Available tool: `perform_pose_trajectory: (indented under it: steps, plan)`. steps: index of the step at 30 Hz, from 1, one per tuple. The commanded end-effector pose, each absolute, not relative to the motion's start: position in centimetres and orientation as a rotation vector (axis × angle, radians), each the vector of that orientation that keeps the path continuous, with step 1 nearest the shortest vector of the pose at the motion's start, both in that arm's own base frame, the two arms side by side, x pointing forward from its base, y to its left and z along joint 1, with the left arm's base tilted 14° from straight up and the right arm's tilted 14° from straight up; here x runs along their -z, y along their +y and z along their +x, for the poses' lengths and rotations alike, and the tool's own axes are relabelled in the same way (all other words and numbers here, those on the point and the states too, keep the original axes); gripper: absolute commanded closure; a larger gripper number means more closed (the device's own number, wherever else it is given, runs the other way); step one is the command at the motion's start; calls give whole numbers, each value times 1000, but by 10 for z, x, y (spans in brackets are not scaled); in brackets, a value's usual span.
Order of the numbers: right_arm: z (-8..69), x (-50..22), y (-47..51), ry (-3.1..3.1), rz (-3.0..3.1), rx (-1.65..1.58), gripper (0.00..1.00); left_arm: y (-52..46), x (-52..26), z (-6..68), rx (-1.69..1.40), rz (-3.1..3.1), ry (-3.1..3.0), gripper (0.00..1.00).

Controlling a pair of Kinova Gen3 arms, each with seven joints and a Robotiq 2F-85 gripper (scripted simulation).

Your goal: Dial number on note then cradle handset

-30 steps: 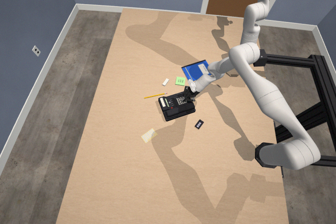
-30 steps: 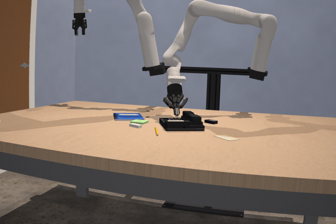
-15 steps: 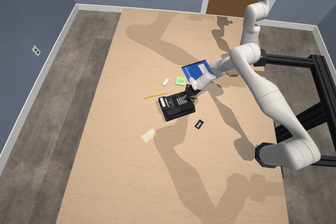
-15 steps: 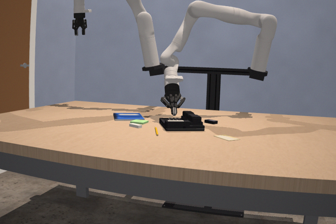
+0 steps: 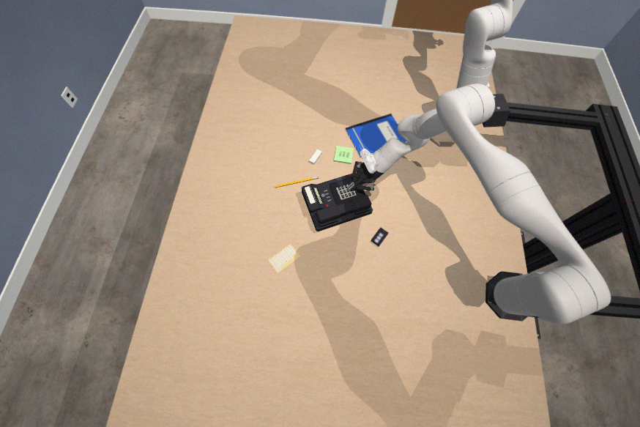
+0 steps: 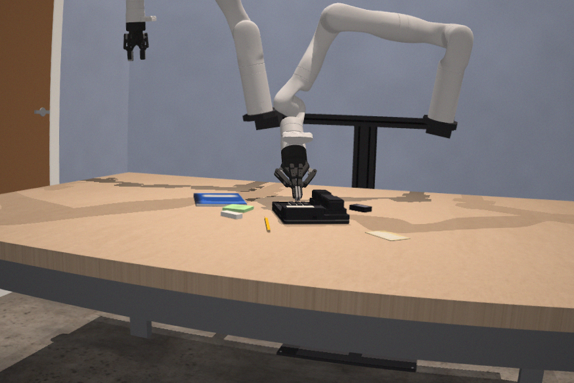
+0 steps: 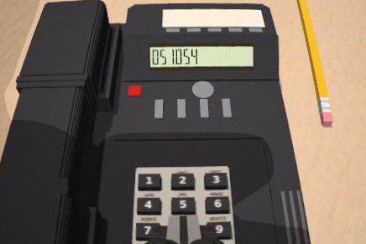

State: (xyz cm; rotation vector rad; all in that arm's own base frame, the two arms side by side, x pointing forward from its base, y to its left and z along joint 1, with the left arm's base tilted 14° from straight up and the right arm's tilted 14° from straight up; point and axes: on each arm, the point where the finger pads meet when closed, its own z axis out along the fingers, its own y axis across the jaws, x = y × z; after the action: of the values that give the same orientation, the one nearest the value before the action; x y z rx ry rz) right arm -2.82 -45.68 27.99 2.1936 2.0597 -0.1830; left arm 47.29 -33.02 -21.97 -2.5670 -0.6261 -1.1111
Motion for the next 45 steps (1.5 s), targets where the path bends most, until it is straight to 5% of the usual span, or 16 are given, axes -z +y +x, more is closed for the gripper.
perform_pose_trajectory:
  steps: [1, 45]
  plan:
    - [-28, -281, -457, 2058, 2193, 185, 2, -331, 219, 474, 1114, -2568, -627, 985]
    - [-28, -281, -457, 2058, 2193, 185, 2, -331, 222, 474, 1114, -2568, -627, 985]
